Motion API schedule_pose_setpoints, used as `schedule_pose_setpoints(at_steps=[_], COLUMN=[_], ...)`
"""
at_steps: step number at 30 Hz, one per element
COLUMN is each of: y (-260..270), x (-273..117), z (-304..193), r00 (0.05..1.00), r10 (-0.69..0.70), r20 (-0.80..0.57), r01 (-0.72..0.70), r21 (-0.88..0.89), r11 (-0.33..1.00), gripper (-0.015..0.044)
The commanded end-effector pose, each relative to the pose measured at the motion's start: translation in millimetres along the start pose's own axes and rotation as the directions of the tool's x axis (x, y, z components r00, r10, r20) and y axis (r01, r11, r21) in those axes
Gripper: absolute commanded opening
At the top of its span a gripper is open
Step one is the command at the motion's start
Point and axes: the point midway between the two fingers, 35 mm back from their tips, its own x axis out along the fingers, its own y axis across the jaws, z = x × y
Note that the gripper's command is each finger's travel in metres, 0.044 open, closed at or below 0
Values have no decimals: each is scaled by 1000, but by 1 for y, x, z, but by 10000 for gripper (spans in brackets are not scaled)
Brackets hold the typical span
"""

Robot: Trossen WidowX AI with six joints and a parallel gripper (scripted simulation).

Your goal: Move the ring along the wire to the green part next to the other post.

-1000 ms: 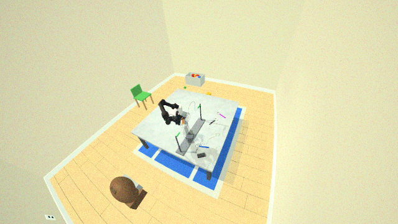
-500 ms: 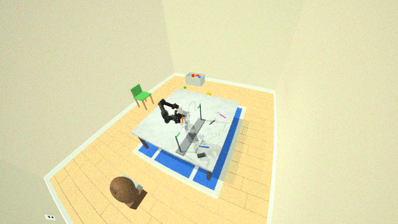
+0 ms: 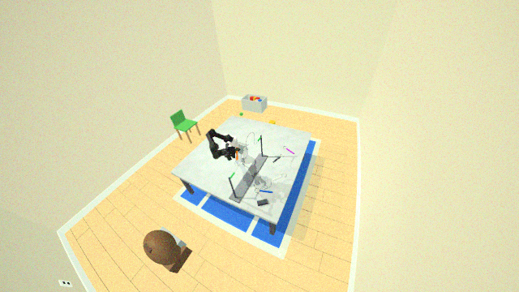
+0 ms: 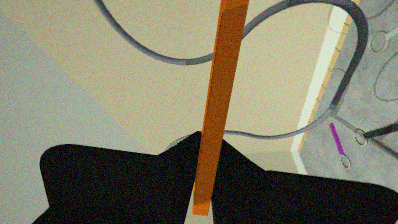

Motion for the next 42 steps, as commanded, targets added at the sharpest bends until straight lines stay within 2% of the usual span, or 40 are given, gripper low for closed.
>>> schedule_pose_setpoints(at_steps=[1,17,30,42], y=[11,21,9,-6], x=[-1,-3,-3,-6], z=[0,3,4,9], r00=[1000,1000,991,964], r10=[27,-5,-129,-254], r20=[-3,-3,21,78], r01=[-27,5,130,262], r21=[36,-7,-217,-432], r11=[999,1000,968,863], gripper=[-150,-150,-150,-150])
